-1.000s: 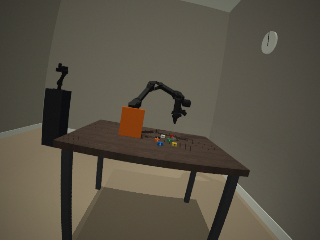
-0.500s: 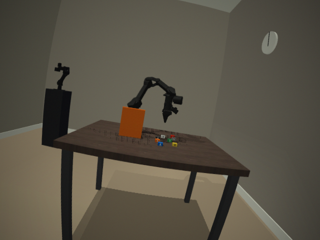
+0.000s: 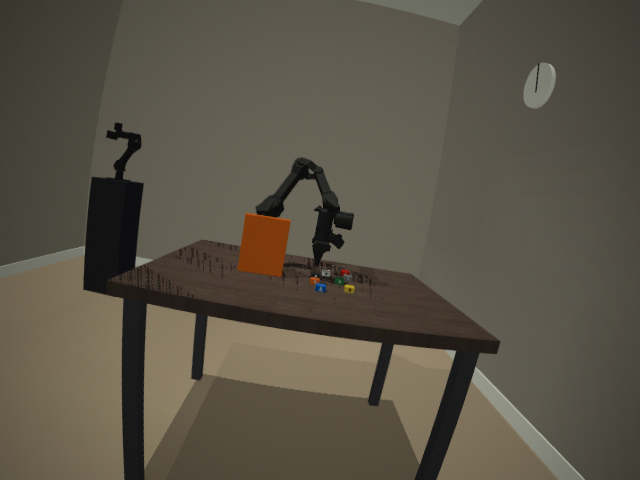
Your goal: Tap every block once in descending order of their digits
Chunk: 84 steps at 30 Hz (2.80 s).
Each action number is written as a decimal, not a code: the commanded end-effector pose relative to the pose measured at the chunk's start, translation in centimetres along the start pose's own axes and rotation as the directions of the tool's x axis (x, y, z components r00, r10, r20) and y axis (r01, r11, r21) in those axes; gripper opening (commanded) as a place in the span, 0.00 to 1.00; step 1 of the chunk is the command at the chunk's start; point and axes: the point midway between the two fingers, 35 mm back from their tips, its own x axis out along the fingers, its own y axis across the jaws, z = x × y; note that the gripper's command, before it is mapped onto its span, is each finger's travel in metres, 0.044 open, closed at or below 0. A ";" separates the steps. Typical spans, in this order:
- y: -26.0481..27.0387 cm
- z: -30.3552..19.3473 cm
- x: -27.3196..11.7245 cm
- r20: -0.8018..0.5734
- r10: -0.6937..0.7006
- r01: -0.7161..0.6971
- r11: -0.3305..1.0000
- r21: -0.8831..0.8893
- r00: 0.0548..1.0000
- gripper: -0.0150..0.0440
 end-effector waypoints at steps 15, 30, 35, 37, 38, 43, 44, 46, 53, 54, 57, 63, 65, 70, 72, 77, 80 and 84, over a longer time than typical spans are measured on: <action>0.1 0.0 2.8 0.009 0.007 -0.007 1.000 0.004 1.000 0.29; 0.0 0.0 0.8 0.010 0.006 -0.006 1.000 0.003 1.000 0.29; -0.1 0.2 -0.4 0.010 0.003 -0.003 1.000 0.004 1.000 0.29; -0.2 0.4 -3.4 0.011 -0.002 0.002 1.000 0.005 1.000 0.29; -0.2 0.3 -5.1 0.010 -0.002 0.002 1.000 0.005 1.000 0.29; -0.1 0.0 -7.6 0.009 0.002 -0.002 1.000 0.004 1.000 0.29; -0.1 0.0 -7.6 0.009 0.002 -0.002 1.000 0.004 1.000 0.29; 0.6 0.7 -7.6 0.010 -0.001 0.000 1.000 0.004 1.000 0.29; 6.7 4.6 -7.7 0.011 0.006 -0.006 1.000 0.002 1.000 0.29; 6.7 4.6 -7.7 0.011 0.006 -0.006 1.000 0.002 1.000 0.29; 6.6 4.9 -5.2 0.012 0.003 -0.003 1.000 0.002 1.000 0.29; 6.8 4.6 0.5 0.011 0.010 -0.010 1.000 0.002 1.000 0.29; 6.8 4.6 0.5 0.011 0.010 -0.010 1.000 0.002 1.000 0.29; 6.8 4.7 1.0 0.011 0.010 -0.010 1.000 0.002 1.000 0.29; 6.8 4.7 1.3 0.011 0.010 -0.010 1.000 0.002 1.000 0.29; 6.8 4.7 2.1 0.011 0.010 -0.010 1.000 0.002 1.000 0.29; 6.8 4.7 2.6 0.011 0.011 -0.011 1.000 0.002 1.000 0.29; 6.9 4.6 3.2 0.011 0.011 -0.011 1.000 0.002 1.000 0.29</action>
